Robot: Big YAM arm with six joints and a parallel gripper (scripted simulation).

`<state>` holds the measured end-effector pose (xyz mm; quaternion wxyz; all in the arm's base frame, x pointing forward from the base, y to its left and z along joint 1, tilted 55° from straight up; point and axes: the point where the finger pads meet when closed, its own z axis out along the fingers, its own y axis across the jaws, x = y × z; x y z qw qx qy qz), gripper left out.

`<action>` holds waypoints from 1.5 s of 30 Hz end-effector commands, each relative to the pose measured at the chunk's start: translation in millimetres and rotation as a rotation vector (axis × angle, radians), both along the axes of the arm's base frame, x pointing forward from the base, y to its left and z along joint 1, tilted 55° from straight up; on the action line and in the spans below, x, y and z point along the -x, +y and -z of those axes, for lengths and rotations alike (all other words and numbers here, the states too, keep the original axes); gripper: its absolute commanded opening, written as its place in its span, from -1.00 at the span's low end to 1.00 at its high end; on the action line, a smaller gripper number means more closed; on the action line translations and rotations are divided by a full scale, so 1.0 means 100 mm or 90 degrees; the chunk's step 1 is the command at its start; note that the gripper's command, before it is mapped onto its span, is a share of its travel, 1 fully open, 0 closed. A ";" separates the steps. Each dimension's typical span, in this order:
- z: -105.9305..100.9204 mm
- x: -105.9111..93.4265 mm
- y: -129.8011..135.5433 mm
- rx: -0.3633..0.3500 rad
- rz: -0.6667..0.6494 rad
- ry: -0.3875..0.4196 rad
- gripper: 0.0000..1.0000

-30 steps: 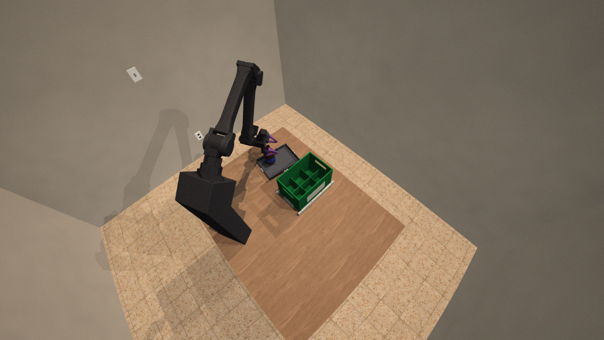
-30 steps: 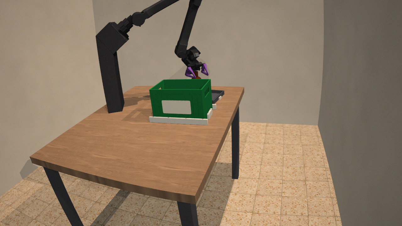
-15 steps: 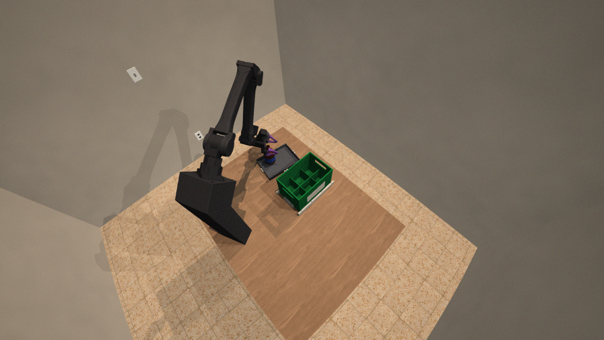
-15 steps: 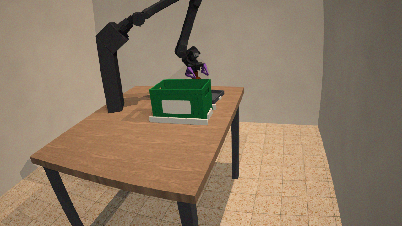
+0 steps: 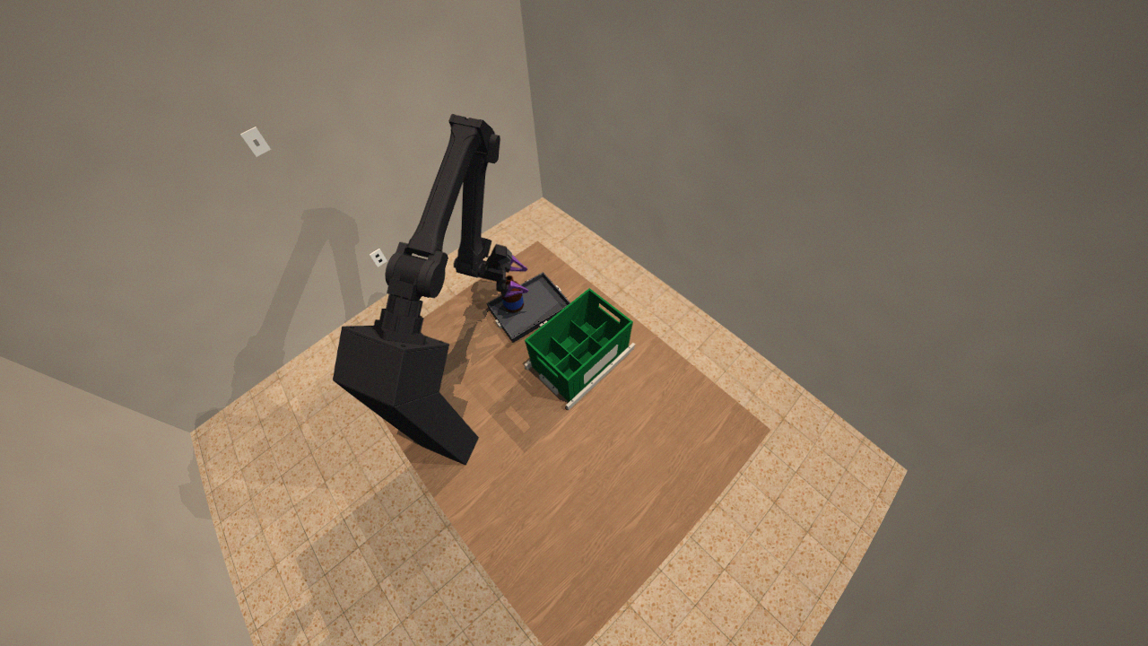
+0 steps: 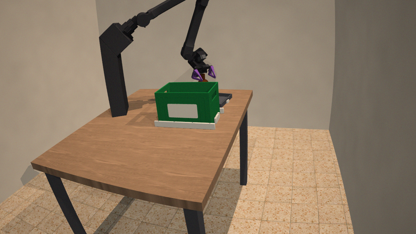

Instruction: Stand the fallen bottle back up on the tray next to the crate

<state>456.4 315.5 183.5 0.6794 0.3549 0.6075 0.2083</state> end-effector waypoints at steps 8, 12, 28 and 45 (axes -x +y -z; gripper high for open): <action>0.05 -0.05 0.00 -0.004 0.005 -0.001 1.00; 0.05 -0.05 0.00 -0.004 0.005 -0.001 1.00; -0.09 0.09 -0.05 -0.003 -0.001 -0.001 1.00; -0.25 0.29 -0.17 -0.002 -0.005 -0.001 1.00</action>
